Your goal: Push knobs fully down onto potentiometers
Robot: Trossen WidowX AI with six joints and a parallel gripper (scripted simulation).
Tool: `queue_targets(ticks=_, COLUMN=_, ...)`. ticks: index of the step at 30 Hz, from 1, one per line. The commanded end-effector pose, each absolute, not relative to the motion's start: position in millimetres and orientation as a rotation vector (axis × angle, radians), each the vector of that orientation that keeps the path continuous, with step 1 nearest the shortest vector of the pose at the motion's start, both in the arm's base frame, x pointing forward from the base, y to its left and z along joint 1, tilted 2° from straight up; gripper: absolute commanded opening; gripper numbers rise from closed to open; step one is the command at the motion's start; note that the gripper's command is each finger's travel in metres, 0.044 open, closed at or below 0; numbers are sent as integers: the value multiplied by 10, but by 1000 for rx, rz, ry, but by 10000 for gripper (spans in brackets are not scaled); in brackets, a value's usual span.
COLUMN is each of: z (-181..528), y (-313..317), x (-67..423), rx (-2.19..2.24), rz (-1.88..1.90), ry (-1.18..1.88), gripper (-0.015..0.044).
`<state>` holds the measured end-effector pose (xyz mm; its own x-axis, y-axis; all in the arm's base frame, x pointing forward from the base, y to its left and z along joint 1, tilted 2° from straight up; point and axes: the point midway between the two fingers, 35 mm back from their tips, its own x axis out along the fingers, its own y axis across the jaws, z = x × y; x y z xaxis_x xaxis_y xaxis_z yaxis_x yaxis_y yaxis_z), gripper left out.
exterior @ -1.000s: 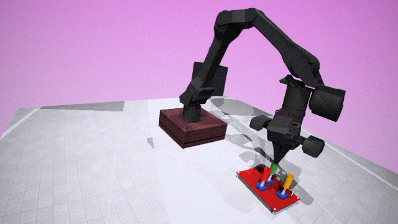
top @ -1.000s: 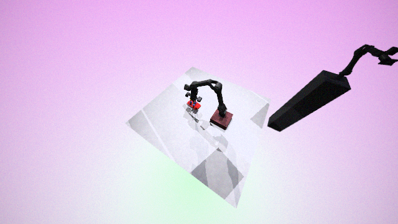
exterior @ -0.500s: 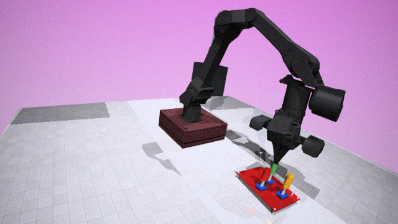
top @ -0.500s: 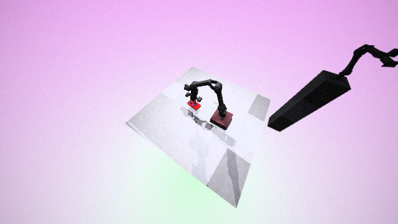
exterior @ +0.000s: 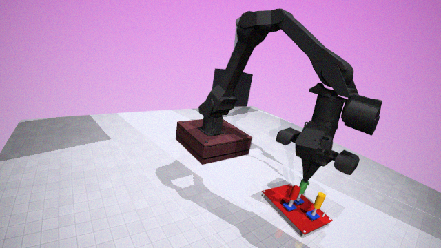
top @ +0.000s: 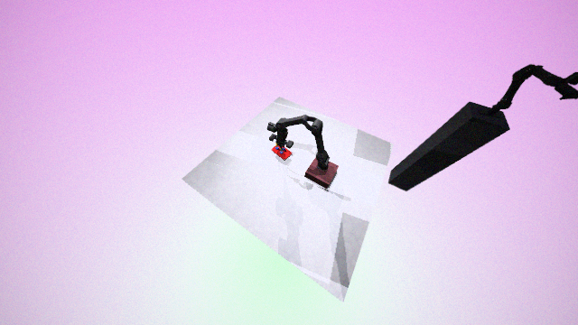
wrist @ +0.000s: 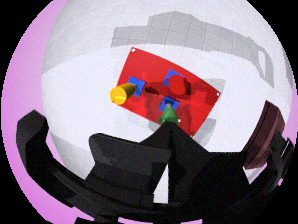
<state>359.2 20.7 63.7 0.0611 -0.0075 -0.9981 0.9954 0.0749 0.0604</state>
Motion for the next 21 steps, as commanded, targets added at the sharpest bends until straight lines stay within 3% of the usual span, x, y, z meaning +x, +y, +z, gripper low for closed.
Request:
queue_targets(ticks=1, z=566, y=201, x=3593, rx=1174, rz=-1122, ry=1192, gripper=0)
queue_targets(ticks=21, z=478, y=200, x=3598, rx=1174, rz=-1122, ry=1192, gripper=0)
